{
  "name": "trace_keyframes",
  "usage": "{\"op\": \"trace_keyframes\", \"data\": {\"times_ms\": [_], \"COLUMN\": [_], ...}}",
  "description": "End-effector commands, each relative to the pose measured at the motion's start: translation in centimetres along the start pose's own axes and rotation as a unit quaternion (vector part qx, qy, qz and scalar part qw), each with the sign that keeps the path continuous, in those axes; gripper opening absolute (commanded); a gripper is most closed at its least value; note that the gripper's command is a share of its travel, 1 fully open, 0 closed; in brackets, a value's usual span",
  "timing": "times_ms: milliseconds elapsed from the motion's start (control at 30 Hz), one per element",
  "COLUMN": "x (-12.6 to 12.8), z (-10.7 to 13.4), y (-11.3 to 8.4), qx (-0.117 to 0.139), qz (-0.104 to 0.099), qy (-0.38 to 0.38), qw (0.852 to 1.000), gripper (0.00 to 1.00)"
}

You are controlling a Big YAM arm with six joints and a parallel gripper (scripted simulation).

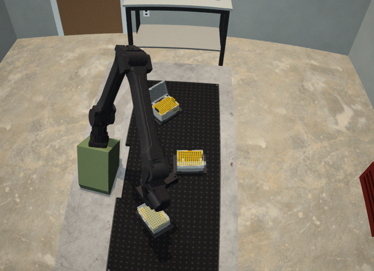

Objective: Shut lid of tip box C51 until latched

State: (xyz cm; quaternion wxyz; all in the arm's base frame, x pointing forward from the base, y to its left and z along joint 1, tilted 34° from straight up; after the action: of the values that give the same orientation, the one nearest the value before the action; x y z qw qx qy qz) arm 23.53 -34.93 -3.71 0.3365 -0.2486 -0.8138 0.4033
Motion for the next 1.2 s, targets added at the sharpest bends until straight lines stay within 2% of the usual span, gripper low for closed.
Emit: {"op": "trace_keyframes", "data": {"times_ms": [0,67,100,133,233,500,633,667,700,800,867,967,1167], "x": [-0.8,-0.8,-0.6,-0.2,0.0,-0.5,0.1,-1.7,-1.4,-0.1,0.0,-0.7,-0.8], "z": [1.6,1.6,1.2,1.8,2.4,3.7,3.9,3.6,4.2,4.8,4.8,4.1,4.3], "y": [-0.4,-0.4,-1.3,0.1,1.3,2.5,3.1,0.8,2.4,4.2,4.2,2.2,2.4], "qx": [0.000,0.000,0.003,-0.001,-0.002,0.000,-0.001,0.008,0.003,-0.001,-0.001,0.004,0.004], "qz": [0.019,0.019,0.031,0.016,0.010,0.018,0.014,0.046,0.031,0.015,0.015,0.034,0.032], "qy": [-0.001,-0.001,-0.006,0.001,0.003,0.000,0.002,-0.012,-0.006,0.001,0.003,-0.005,-0.003], "qw": [1.000,1.000,0.999,1.000,1.000,1.000,1.000,0.999,0.999,1.000,1.000,0.999,0.999], "gripper": [0.00,0.00,0.00,0.00,0.00,0.00,0.00,0.00,0.00,0.00,0.00,0.00,0.00]}}
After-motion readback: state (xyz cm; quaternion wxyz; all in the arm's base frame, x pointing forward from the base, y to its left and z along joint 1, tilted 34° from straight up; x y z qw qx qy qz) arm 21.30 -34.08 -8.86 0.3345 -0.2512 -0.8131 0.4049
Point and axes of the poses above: the point where the finger pads meet when closed, its own y axis out along the fingers, its own x axis across the jaws, z = x × y, the point moved 10 cm from there along -y, back along the fingers, and after that the axes turned 7 degrees about -y, right-handed, at the moved point
